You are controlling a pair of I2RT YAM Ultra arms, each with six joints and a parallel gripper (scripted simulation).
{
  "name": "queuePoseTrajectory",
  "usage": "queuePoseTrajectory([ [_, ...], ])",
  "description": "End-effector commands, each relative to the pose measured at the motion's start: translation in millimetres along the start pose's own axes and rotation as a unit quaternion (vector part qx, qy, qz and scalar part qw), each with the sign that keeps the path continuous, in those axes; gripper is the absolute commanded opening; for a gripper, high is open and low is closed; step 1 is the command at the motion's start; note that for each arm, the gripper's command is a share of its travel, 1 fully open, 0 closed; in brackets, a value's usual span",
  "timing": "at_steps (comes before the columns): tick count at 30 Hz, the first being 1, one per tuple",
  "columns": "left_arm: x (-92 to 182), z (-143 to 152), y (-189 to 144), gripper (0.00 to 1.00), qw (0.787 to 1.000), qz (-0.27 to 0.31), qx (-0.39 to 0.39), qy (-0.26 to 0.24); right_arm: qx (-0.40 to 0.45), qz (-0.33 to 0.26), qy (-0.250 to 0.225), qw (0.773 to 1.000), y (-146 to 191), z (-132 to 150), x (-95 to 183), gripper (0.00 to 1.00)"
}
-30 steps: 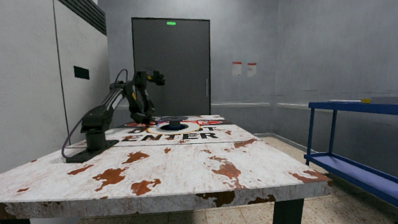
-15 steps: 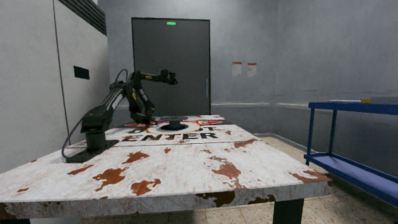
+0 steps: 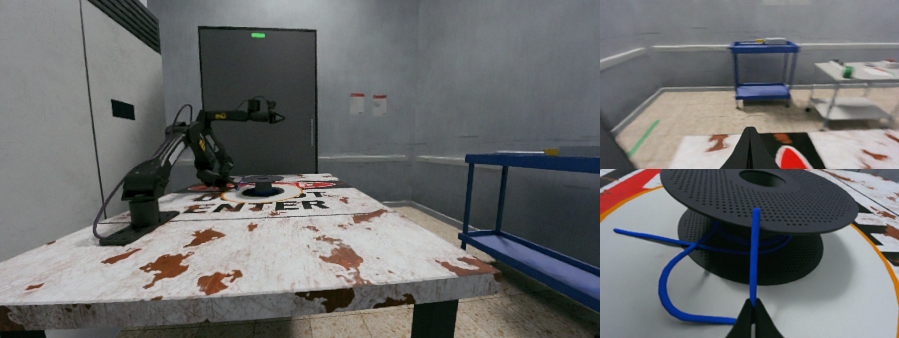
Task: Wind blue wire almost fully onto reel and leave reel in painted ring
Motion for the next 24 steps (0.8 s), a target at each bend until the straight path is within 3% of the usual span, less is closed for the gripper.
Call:
queuePoseTrajectory([
  [1, 6.3, -4.4, -54.2, 0.00, 0.996, 0.082, -0.005, -0.019, -0.016, -0.008, -0.005, 1.000, 7.0, -3.0, 0.0, 0.00],
  [5, 27.4, 6.2, -126.6, 0.00, 0.979, 0.206, -0.008, -0.003, -0.016, -0.008, -0.005, 1.000, 7.0, -3.0, 0.0, 0.00],
  [9, 65.4, 16.6, -190.5, 0.00, 0.946, 0.325, -0.012, 0.013, -0.016, -0.008, -0.005, 1.000, 7.0, -3.0, 0.0, 0.00],
  [13, 80.6, 19.7, -208.4, 0.00, 0.932, 0.362, -0.013, 0.018, -0.016, -0.008, -0.005, 1.000, 7.0, -3.0, 0.0, 0.00],
  [24, 85.5, 20.8, -213.7, 0.00, 0.928, 0.373, -0.013, 0.020, -0.016, -0.008, -0.005, 1.000, 7.0, -3.0, 0.0, 0.00],
])
Point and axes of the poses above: on each arm, the point where the finger pads meet when closed, its own x axis back along the fingers, its own y axis across the jaws, z = x × y, the point moved 8 cm from there along x, back along the fingers, and after that the axes turned 7 degrees about x, right-handed, at the moved point
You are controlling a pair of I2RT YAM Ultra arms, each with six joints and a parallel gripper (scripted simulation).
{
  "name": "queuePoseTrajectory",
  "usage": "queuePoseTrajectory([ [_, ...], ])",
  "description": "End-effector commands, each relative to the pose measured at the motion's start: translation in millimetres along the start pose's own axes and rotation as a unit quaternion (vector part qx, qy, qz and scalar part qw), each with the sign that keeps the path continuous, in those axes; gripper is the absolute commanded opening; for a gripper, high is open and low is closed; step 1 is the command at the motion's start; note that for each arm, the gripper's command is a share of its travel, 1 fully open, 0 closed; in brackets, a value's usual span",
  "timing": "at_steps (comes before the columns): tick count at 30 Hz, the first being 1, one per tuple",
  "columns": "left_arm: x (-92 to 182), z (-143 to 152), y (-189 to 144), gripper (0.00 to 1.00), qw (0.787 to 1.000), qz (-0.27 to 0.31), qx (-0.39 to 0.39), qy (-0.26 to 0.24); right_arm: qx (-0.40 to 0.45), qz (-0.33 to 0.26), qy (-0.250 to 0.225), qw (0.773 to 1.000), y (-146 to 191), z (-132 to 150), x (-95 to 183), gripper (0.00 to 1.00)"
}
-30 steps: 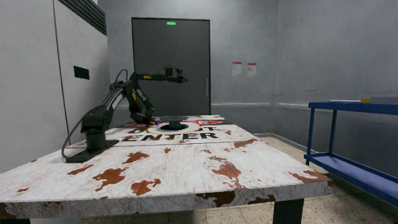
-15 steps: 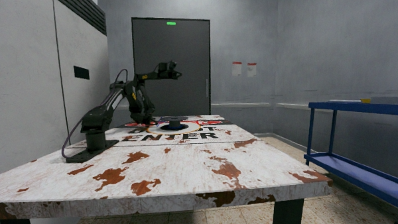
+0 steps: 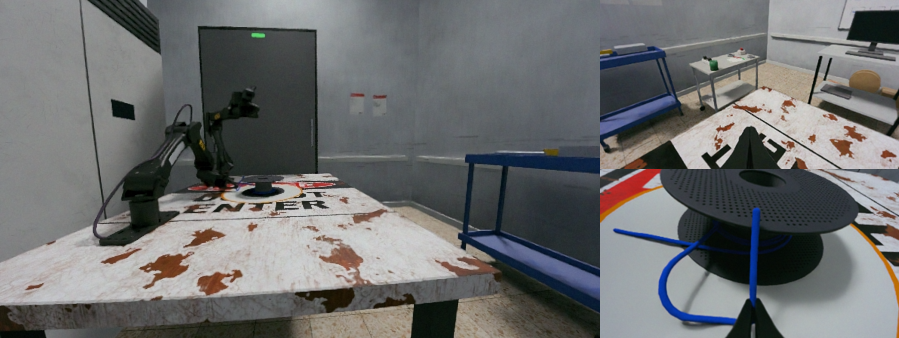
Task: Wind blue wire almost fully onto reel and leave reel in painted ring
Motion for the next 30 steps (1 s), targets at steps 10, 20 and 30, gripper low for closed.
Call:
queuePoseTrajectory([
  [10, 1.5, -4.2, -0.9, 0.00, 1.000, -0.011, 0.007, -0.012, -0.016, -0.008, -0.005, 1.000, 7.0, -3.0, 0.0, 0.00],
  [20, -7.6, 40.0, -0.6, 0.00, 0.995, -0.055, 0.044, 0.066, -0.016, -0.008, -0.005, 1.000, 7.0, -3.0, 0.0, 0.00],
  [30, -18.1, 73.4, 0.9, 0.00, 0.973, -0.116, 0.095, 0.174, -0.016, -0.008, -0.005, 1.000, 7.0, -3.0, 0.0, 0.00],
])
Point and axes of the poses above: on each arm, the point where the finger pads meet when closed, its own x axis back along the fingers, its own y axis across the jaws, z = x × y, the point moved 8 cm from there along x, back along the fingers, and after that the axes turned 7 degrees about x, right-handed, at the moved point
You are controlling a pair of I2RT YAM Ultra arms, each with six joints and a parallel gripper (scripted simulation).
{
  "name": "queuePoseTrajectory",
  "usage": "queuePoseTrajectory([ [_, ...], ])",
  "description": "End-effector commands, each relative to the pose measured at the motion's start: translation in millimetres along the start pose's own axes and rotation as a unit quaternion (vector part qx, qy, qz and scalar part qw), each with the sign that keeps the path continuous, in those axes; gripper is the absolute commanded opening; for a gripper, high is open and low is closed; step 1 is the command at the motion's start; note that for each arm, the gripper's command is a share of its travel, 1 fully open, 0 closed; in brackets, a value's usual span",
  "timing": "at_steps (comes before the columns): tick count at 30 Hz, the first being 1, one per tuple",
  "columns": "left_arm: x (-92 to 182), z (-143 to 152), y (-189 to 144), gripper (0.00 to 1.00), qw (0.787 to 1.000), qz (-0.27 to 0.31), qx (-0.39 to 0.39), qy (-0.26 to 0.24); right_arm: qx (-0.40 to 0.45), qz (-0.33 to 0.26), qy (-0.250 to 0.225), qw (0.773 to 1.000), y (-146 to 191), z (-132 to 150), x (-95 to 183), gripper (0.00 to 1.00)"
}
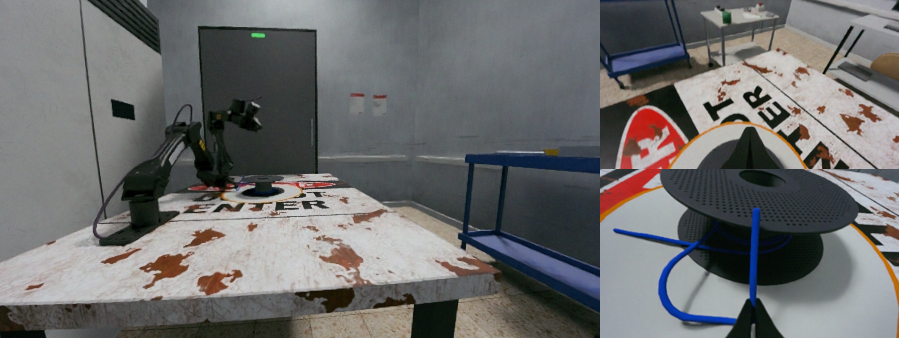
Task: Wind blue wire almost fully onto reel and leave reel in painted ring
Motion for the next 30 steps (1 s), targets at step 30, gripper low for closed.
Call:
queuePoseTrajectory([
  [30, -87.2, 82.1, 14.3, 0.00, 0.839, -0.254, 0.203, 0.436, -0.016, -0.008, -0.005, 1.000, 7.0, -3.0, 0.0, 0.00],
])
Point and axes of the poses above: on each arm, the point where the finger pads meet when closed, its own x axis back along the fingers, its own y axis across the jaws, z = x × y, the point moved 8 cm from there along x, back along the fingers, and after that the axes turned 7 degrees about x, right-handed, at the moved point
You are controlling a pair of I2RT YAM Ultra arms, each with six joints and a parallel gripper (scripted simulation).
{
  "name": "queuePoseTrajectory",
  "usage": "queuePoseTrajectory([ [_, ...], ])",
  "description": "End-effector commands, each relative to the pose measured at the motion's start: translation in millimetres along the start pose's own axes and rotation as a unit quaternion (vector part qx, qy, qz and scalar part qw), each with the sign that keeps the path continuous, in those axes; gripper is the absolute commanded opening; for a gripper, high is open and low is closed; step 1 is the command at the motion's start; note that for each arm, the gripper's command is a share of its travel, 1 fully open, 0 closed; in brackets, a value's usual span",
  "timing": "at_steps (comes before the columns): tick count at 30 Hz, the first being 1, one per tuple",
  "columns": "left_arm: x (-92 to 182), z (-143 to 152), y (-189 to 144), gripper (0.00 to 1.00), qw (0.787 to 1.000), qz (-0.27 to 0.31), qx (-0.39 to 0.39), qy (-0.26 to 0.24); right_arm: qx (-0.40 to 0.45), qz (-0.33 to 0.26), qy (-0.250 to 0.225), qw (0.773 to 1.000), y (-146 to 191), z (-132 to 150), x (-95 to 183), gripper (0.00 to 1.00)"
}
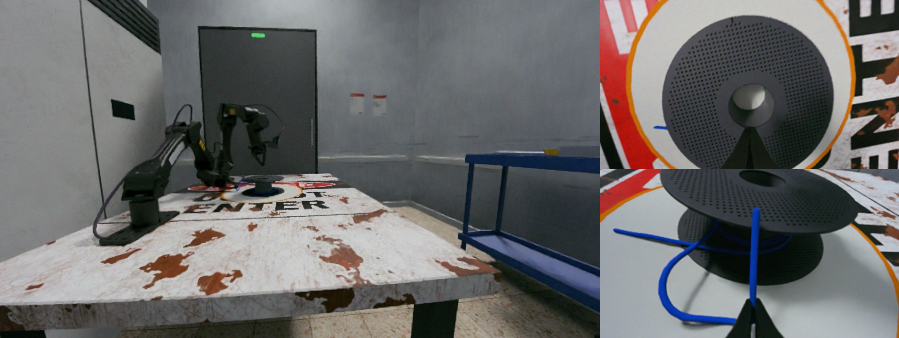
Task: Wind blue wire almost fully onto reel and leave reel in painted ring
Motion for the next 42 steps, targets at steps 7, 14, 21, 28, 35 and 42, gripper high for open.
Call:
queuePoseTrajectory([
  [7, 3.1, -9.7, -8.3, 0.00, 0.993, -0.047, 0.048, 0.097, -0.016, -0.008, -0.005, 1.000, 7.0, -3.0, 0.0, 0.00],
  [14, -3.5, -13.8, -8.2, 0.00, 0.989, -0.061, 0.058, 0.121, -0.016, -0.008, -0.005, 1.000, 7.0, -3.0, 0.0, 0.00],
  [21, 0.2, -20.2, -12.6, 0.00, 0.988, -0.063, 0.060, 0.124, -0.016, -0.008, -0.005, 1.000, 7.0, -3.0, 0.0, 0.00],
  [28, 0.4, -21.3, -15.0, 0.00, 0.988, -0.063, 0.060, 0.124, -0.016, -0.008, -0.005, 1.000, 7.0, -3.0, 0.0, 0.00],
  [35, -0.7, -22.4, -16.3, 0.00, 0.988, -0.063, 0.060, 0.124, -0.016, -0.008, -0.005, 1.000, 7.0, -3.0, 0.0, 0.00],
  [42, -0.1, -24.3, -17.8, 0.00, 0.988, -0.063, 0.060, 0.124, -0.016, -0.008, -0.005, 1.000, 7.0, -3.0, 0.0, 0.00],
])
Point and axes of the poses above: on each arm, the point where the finger pads meet when closed, its own x axis back along the fingers, its own y axis across the jaws, z = x × y, the point moved 8 cm from there along x, back along the fingers, and after that the axes turned 7 degrees about x, right-handed, at the moved point
